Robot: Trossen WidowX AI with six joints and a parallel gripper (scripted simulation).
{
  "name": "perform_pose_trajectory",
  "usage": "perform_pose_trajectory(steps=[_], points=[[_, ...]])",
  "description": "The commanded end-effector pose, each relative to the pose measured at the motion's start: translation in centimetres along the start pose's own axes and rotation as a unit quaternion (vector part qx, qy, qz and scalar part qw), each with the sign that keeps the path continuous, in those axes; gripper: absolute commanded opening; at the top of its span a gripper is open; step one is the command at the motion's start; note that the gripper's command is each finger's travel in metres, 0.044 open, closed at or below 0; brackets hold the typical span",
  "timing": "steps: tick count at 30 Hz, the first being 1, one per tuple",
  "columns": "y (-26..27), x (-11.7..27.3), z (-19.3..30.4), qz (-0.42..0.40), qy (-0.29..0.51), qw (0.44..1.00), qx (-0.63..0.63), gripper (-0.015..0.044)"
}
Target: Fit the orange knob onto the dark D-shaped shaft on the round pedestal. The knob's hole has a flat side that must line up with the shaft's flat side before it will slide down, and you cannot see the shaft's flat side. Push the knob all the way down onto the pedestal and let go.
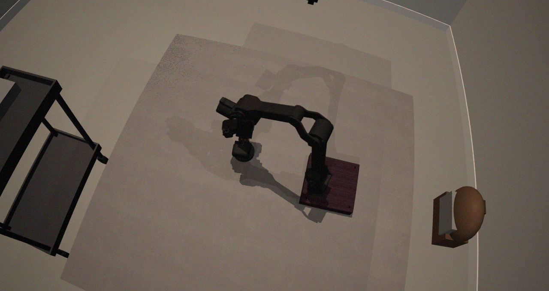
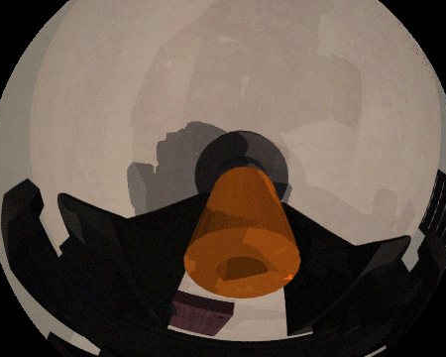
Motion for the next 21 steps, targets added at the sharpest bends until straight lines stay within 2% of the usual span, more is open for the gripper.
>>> perform_pose_trajectory(steps=[1,7,12,21], points=[[-0.02,0.25,-0.08,-0.001,-0.004,1.000,0.002,0.0000],[0.04,0.50,0.01,-0.001,-0.004,1.000,0.015,0.0000],[0.20,0.58,0.26,0.000,-0.004,0.995,0.101,0.0000],[0.37,0.06,0.57,0.000,-0.004,0.994,0.107,0.0000]])
Point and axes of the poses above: the point midway between the two fingers, 35 mm back from their tips, its own x axis back along the fingers, its own y axis across the jaws, z = x × y, the point moved 10 cm from there along x, back along the fingers, and after that the axes turned 8 degrees about x, right-handed, at the moved point
